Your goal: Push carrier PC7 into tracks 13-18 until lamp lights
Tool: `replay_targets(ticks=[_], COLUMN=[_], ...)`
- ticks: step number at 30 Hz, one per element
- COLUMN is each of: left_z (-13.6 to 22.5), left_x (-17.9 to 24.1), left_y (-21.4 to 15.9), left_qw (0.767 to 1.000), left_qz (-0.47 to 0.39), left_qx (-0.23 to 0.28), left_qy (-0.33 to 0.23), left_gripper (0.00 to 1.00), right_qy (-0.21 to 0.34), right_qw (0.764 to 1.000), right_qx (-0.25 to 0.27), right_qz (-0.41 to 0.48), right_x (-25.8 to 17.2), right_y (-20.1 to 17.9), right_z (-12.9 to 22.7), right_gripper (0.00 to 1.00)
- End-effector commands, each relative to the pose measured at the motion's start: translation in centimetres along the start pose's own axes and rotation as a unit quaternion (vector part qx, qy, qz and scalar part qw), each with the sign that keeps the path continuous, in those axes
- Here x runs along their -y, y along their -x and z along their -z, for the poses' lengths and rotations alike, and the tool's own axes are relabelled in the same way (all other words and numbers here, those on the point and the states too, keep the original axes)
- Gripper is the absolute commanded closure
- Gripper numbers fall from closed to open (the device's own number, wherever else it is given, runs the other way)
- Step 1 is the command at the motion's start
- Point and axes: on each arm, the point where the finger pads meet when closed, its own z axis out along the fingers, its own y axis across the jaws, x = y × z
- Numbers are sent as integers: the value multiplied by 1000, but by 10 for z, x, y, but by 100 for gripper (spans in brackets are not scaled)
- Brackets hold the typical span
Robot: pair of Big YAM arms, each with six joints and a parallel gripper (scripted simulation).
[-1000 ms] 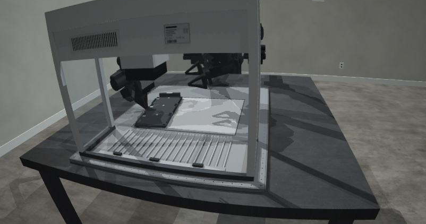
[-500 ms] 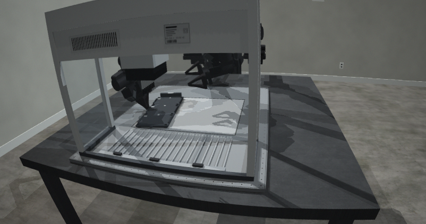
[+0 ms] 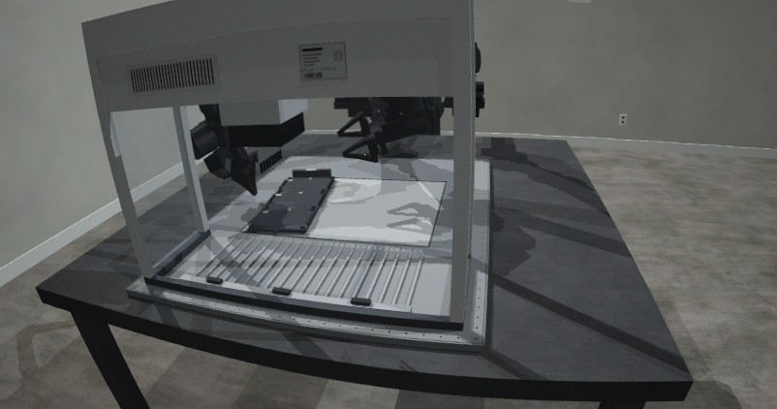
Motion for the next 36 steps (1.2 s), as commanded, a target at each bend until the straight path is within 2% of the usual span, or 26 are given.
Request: replay_targets(ticks=[1,19,24,27,30,33,36], left_z=[-1,-1,6,25,64,98,118], left_x=[1,1,-3,-7,-11,-10,-7], left_y=[-6,-6,-5,8,6,5,5], left_qw=[1000,1000,1000,997,993,989,987], left_qz=[4,4,-11,-70,-115,-137,-148], left_qx=[1,1,-1,-1,-11,-18,-18], left_qy=[-3,-3,3,15,34,48,58], left_gripper=[0,0,0,0,0,0,0], right_qy=[-2,-2,-12,-32,-68,-108,-145], right_qw=[1000,1000,1000,999,996,992,986], right_qx=[5,5,13,20,23,26,28], right_qz=[13,18,2,-21,-42,-60,-73], right_x=[27,25,11,-6,-36,-68,-97], right_y=[10,13,14,17,19,21,22], right_z=[24,25,32,33,27,20,15], right_gripper=[100,100,100,100,100,100,100])
